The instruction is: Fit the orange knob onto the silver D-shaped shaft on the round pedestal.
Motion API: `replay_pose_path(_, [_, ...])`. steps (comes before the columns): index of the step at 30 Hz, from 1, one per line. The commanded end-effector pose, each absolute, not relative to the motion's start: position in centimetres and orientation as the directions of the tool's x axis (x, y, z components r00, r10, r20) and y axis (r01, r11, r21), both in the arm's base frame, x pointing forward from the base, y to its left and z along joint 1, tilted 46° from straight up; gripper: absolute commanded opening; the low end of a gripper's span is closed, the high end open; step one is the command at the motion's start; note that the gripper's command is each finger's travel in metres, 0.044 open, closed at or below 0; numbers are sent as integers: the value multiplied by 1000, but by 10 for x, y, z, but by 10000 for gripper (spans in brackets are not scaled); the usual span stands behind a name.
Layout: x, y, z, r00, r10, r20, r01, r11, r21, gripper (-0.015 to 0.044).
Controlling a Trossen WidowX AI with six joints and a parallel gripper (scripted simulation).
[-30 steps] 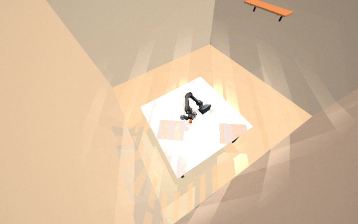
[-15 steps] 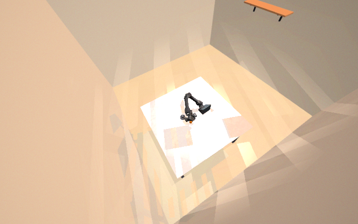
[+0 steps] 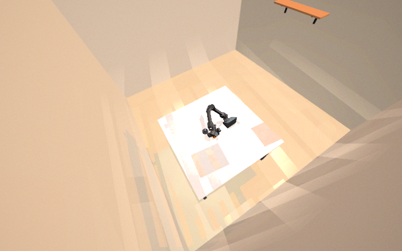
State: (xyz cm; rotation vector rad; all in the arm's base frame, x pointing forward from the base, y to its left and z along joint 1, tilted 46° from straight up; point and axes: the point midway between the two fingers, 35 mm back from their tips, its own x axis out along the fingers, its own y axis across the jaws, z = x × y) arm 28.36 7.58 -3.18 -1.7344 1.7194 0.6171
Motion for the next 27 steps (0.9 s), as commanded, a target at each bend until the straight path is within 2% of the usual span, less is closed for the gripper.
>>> replay_pose_path(1, [284,71,-36,49,-712,-700,-995,25,-95,440])
replay_pose_path(26, [284,44,-61,49,-715,-698,-995,26,-96,440])
replay_pose_path(27, [284,44,-61,49,-715,-698,-995,26,-96,414])
